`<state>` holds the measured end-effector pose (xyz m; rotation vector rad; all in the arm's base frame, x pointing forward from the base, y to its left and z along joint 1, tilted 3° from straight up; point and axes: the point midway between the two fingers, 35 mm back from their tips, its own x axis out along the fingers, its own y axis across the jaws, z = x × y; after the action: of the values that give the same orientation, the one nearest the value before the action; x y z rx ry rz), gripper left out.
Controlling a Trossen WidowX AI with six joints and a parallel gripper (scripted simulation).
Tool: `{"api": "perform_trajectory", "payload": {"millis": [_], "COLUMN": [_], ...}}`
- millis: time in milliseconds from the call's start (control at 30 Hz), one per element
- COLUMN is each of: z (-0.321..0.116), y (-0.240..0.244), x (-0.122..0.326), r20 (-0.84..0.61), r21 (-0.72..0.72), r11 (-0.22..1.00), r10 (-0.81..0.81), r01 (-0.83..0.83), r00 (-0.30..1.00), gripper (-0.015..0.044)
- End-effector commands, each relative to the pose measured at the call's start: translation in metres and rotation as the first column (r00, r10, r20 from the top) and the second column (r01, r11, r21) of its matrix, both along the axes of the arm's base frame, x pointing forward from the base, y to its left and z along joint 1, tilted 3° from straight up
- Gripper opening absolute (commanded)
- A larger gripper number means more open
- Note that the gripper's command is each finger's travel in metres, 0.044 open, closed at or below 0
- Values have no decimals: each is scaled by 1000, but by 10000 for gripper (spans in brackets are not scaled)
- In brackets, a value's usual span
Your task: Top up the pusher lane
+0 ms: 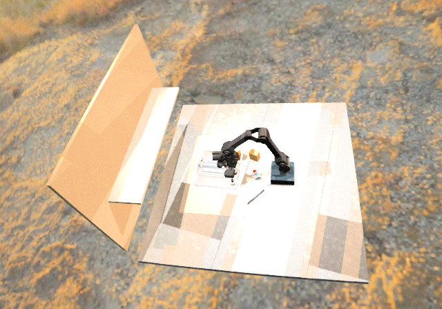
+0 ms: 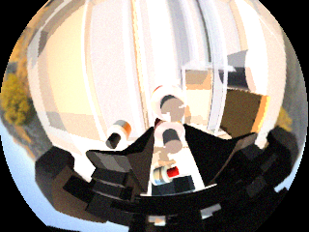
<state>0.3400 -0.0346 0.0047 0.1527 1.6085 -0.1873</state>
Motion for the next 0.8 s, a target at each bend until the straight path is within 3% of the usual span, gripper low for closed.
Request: {"api": "perform_trajectory", "payload": {"millis": [0, 767], "z": [-1, -1], "y": [-1, 0], "x": [5, 1], "r20": [24, 24], "r21": [-3, -3], "r11": [1000, 1000], "r10": [5, 5], "r01": [-5, -5], "r00": [1000, 1000], "gripper": [0, 0]}}
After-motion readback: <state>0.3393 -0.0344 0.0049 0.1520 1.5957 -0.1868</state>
